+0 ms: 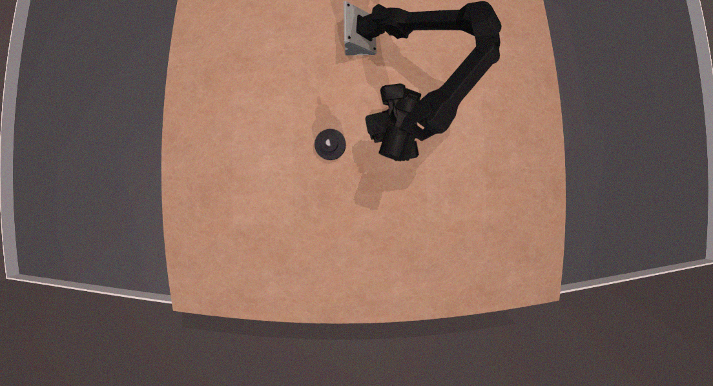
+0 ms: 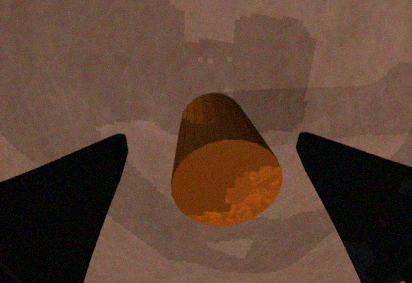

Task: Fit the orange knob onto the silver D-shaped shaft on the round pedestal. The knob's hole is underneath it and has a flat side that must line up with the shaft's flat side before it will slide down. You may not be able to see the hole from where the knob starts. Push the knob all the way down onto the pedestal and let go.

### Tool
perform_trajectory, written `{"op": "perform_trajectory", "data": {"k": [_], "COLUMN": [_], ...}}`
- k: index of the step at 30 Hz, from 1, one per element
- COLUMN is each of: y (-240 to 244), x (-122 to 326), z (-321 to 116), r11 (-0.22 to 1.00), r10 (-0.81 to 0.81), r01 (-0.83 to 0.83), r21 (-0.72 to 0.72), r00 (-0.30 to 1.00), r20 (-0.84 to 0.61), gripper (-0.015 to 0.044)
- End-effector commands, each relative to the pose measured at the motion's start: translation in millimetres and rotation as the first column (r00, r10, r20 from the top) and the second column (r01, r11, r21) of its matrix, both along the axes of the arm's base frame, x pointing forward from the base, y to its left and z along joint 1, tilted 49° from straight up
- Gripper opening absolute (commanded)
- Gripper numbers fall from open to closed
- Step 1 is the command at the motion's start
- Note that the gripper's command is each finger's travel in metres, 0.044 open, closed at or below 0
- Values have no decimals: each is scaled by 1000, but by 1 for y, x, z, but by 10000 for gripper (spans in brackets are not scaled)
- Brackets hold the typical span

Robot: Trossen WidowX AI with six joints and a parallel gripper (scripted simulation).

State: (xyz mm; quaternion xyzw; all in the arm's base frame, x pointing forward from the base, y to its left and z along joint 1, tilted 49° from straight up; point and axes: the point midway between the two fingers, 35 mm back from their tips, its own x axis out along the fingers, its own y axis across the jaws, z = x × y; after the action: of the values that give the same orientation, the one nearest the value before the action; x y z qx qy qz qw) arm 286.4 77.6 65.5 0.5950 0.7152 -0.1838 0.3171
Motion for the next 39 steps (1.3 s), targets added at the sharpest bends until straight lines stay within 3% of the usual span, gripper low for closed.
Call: {"op": "perform_trajectory", "data": {"k": [1,11,21,27,32,39], "y": [5,15,15,15,4,-28], "x": [-1,-3,-3,-3,1,7], "z": [-4,-11,-11,-11,-1,30], "r11": [1000,1000,1000,1000,1000,999], "r10": [-6,-7,-7,-7,-14,-33], "r01": [6,7,7,7,14,33], "r21": [5,10,10,10,4,-8], "r00": [1000,1000,1000,1000,1000,999], "r20": [-4,-6,-6,-6,1,18], "gripper": [440,440,177,138,6,0]}}
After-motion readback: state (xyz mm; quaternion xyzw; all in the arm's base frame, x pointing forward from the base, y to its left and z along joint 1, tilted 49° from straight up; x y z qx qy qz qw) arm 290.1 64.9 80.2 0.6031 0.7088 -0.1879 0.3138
